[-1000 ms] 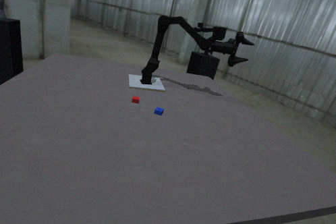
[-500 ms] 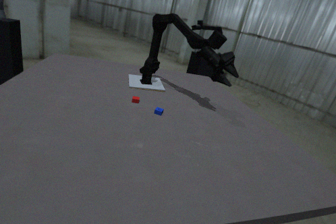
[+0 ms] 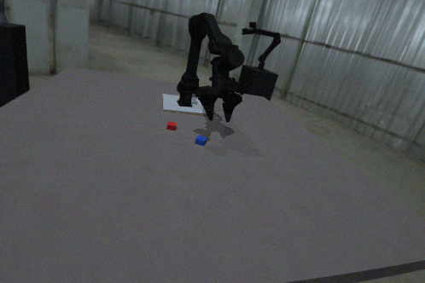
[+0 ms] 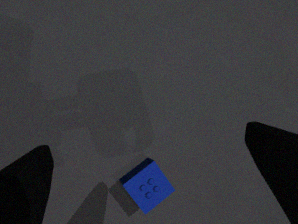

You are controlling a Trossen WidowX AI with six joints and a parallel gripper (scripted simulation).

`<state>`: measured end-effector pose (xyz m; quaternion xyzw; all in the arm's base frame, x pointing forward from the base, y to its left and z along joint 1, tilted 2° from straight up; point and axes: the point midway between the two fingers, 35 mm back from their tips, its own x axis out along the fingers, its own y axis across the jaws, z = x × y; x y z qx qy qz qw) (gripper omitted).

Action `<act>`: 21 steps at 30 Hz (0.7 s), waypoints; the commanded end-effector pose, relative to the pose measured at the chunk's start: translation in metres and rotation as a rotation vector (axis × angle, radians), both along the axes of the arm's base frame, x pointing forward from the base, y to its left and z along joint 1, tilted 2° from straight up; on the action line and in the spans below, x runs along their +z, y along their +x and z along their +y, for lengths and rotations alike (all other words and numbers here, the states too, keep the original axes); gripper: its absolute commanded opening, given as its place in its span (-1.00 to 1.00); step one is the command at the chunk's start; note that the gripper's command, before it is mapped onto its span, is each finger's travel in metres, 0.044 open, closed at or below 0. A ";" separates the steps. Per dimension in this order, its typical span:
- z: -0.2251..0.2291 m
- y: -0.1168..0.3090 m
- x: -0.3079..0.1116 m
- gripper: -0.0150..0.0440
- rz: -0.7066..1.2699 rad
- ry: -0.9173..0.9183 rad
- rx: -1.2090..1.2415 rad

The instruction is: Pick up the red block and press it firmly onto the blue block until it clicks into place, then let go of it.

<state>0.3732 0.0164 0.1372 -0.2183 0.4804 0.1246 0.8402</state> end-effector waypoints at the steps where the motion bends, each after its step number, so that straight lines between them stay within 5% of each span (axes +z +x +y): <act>1: -0.045 -0.027 -0.008 1.00 0.132 0.054 -0.218; 9: -0.119 -0.118 -0.017 1.00 0.441 0.184 -0.736; 21: -0.124 -0.121 -0.052 1.00 0.448 0.187 -0.747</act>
